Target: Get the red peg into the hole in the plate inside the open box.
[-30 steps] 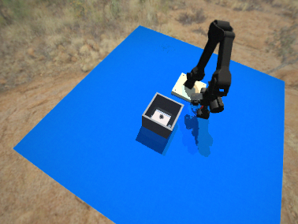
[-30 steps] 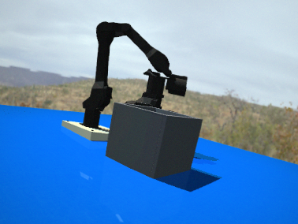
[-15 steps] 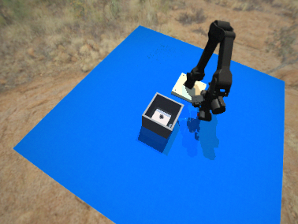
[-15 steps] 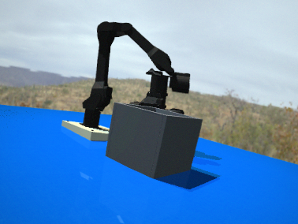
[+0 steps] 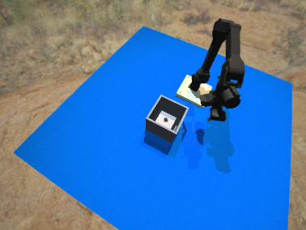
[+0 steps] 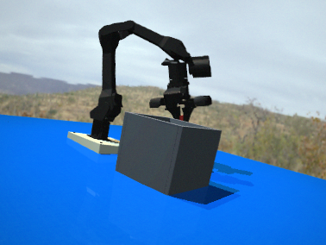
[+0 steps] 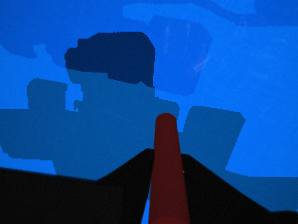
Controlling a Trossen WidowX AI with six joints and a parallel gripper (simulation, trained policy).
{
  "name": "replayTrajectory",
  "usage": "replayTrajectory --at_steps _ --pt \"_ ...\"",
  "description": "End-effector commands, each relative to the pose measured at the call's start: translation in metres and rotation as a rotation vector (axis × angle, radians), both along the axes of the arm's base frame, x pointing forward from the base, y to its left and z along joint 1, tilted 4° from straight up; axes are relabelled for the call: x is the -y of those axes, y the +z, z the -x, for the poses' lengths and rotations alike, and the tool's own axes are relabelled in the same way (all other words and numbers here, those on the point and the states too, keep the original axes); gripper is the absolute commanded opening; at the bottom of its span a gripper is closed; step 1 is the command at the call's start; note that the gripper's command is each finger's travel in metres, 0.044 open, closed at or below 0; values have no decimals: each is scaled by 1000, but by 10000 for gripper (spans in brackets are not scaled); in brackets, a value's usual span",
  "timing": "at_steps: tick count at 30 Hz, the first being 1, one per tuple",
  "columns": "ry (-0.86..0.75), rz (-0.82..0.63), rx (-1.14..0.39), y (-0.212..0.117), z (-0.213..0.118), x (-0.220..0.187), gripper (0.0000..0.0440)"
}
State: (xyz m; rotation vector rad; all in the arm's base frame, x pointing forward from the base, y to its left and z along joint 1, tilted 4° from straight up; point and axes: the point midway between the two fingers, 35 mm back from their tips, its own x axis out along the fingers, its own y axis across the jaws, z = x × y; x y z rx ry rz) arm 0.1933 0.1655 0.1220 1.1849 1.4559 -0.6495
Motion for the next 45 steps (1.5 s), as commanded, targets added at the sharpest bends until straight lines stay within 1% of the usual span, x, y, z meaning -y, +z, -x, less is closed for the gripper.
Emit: replayTrajectory --at_steps 1,13,20,32,45 --pt "5 -9 47 17 -7 5 0" --pt "-29 28 198 71 -35 39 0" --pt "-71 86 240 87 -50 67 0" --pt "-134 171 198 87 -68 111 0" --pt "-168 202 125 73 -88 146 0"
